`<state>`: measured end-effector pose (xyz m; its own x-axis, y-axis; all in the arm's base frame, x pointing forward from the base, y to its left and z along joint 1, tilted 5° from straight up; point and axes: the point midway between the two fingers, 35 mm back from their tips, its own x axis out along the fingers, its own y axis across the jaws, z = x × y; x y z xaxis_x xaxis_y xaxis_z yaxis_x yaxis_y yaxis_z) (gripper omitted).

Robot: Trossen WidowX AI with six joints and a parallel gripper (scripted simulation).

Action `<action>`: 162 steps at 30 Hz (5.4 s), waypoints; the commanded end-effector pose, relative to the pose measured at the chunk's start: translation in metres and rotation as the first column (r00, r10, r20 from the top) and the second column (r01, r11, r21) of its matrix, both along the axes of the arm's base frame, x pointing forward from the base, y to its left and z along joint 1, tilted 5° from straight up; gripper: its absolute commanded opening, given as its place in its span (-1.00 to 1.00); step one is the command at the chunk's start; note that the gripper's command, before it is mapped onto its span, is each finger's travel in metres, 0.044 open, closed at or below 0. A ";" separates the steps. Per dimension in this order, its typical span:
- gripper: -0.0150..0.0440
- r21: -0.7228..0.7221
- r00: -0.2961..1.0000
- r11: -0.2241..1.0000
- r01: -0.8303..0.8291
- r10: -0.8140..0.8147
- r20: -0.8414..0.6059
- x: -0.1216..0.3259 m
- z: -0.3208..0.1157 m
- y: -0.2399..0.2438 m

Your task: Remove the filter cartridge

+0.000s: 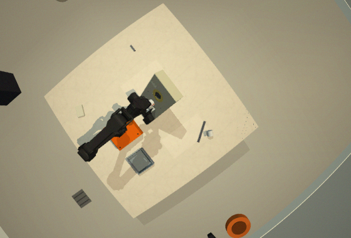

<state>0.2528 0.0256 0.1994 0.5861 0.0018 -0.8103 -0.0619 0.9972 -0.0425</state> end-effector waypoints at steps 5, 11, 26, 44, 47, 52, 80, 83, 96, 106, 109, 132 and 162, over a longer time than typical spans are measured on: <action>0.54 -0.001 1.000 1.000 -0.004 0.004 -0.012 0.001 -0.008 0.000; 0.23 -0.001 1.000 1.000 0.000 0.000 -0.004 0.002 -0.004 0.000; -0.49 0.000 1.000 1.000 0.000 0.000 -0.004 0.012 0.013 0.001; -0.49 0.000 1.000 1.000 -0.001 0.001 -0.006 -0.017 0.071 0.003; -0.49 0.000 1.000 1.000 -0.001 0.001 -0.007 -0.027 0.083 0.002; -0.49 0.000 1.000 1.000 -0.001 0.001 -0.008 -0.035 0.093 0.001; -0.49 -0.006 1.000 1.000 -0.002 0.001 -0.020 -0.023 0.086 -0.066; -0.49 -0.007 1.000 1.000 -0.001 0.001 -0.016 -0.022 0.086 -0.074; -0.49 0.009 0.980 0.980 0.197 -0.197 -0.021 -0.031 0.077 -0.111; -0.49 0.028 0.909 0.909 0.416 -0.416 -0.019 -0.047 0.068 -0.152; -0.49 0.034 0.878 0.878 0.478 -0.478 -0.018 -0.053 0.066 -0.164; -0.49 0.078 0.516 0.513 0.855 -0.857 -0.013 -0.124 0.045 -0.240; -0.49 0.123 0.106 0.101 0.987 -0.993 -0.041 -0.211 -0.030 -0.293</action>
<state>0.0552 -0.2631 0.1841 0.1841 -0.5357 -0.8241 0.9740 0.2122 0.0796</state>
